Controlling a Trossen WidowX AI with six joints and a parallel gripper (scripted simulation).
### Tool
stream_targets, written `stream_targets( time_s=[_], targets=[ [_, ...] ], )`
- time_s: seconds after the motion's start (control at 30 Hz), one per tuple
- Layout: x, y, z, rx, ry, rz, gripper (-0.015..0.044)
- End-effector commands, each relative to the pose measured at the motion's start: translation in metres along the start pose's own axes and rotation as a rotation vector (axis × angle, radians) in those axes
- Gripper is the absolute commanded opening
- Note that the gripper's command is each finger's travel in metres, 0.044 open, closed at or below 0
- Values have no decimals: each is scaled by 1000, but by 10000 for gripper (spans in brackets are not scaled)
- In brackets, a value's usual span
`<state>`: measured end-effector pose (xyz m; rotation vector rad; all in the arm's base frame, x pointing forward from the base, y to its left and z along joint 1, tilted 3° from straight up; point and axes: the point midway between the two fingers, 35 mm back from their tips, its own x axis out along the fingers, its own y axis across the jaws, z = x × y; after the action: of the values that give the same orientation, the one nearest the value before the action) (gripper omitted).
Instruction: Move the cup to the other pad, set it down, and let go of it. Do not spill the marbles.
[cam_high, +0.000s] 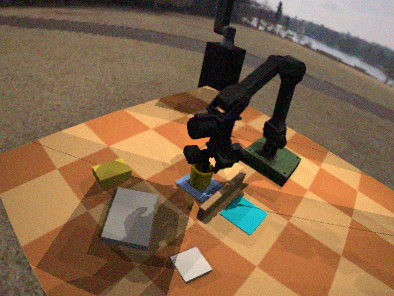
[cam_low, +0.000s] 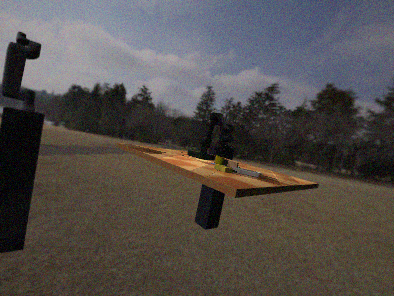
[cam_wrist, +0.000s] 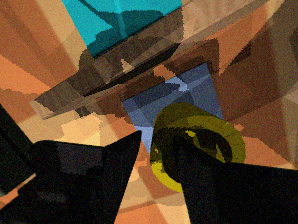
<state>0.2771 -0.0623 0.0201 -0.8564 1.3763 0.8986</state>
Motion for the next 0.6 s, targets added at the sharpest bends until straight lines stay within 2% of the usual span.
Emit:
stream_targets(
  time_s=[0.0,0.1,0.57],
  targets=[
    [5,1,1,-3,-5,3,167],
    [5,1,1,-3,-5,3,167],
    [3,1,0,0,0,2,73]
  ],
)
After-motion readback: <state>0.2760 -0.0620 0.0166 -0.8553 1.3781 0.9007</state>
